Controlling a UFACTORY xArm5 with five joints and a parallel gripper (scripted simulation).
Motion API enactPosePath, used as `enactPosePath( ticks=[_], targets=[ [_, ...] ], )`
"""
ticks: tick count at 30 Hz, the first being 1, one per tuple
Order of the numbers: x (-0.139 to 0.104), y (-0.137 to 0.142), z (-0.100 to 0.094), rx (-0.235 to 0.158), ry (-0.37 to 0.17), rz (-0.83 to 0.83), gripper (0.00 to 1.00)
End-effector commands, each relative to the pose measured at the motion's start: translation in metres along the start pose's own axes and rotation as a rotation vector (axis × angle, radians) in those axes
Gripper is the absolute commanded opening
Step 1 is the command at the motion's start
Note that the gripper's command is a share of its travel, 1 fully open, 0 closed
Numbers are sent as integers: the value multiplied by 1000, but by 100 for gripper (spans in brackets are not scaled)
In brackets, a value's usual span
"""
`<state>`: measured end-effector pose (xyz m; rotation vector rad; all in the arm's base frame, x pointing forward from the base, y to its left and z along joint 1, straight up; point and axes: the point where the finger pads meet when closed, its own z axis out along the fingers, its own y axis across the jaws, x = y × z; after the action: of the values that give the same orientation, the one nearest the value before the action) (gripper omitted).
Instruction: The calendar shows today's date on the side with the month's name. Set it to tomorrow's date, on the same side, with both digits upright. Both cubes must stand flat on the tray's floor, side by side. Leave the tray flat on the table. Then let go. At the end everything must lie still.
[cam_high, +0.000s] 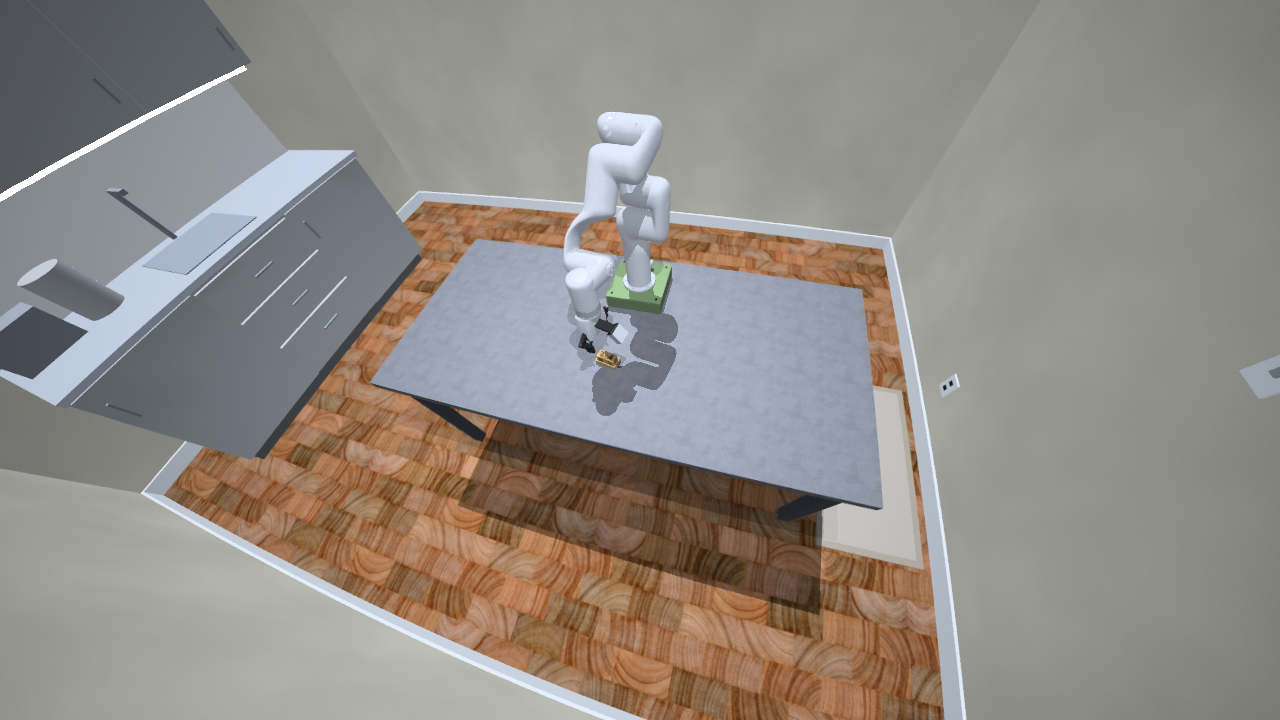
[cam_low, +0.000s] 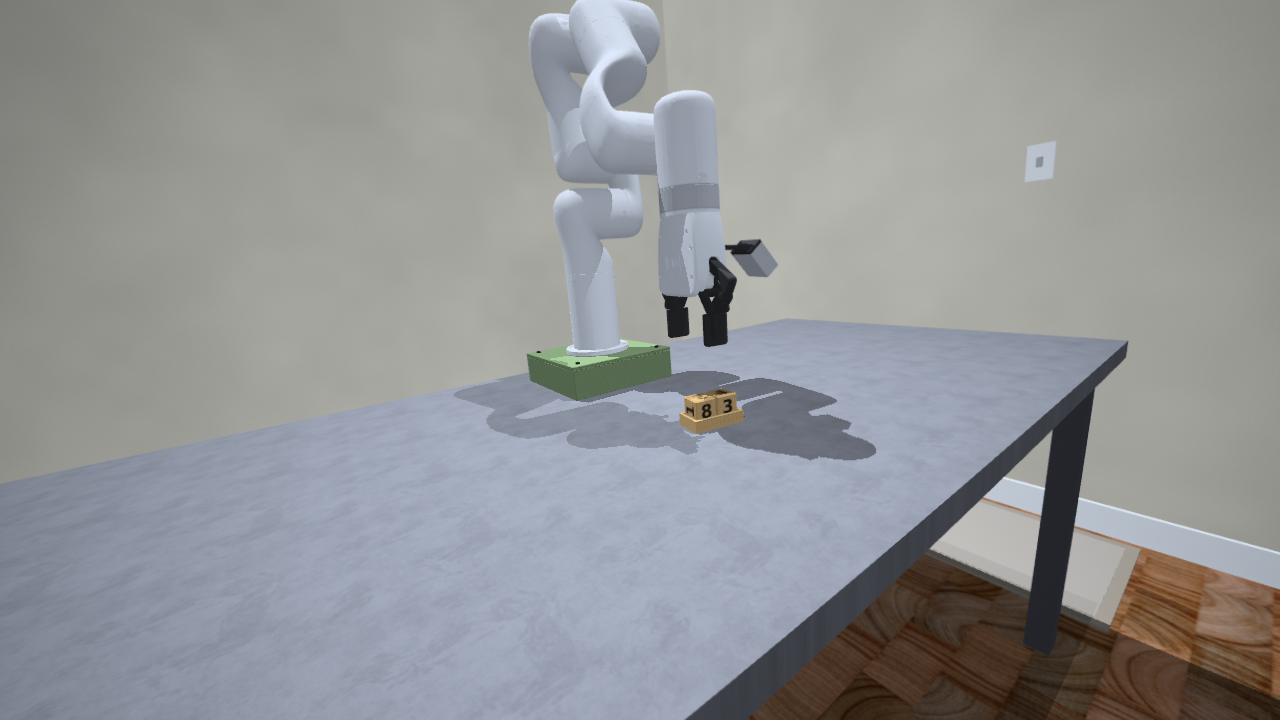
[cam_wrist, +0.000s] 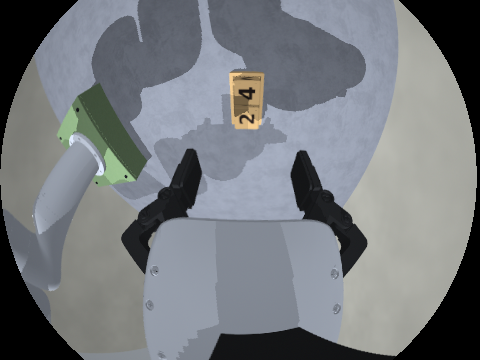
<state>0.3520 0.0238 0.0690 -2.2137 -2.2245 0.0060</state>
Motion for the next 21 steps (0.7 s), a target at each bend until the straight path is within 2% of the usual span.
enactPosePath(
  ticks=[1,11,18,21],
  targets=[
    [0,1,-1,-4,0,0,100],
    [0,1,-4,-4,0,0,100],
    [0,1,-15,-4,0,0,100],
    [0,1,-27,-4,0,0,100]
  ],
)
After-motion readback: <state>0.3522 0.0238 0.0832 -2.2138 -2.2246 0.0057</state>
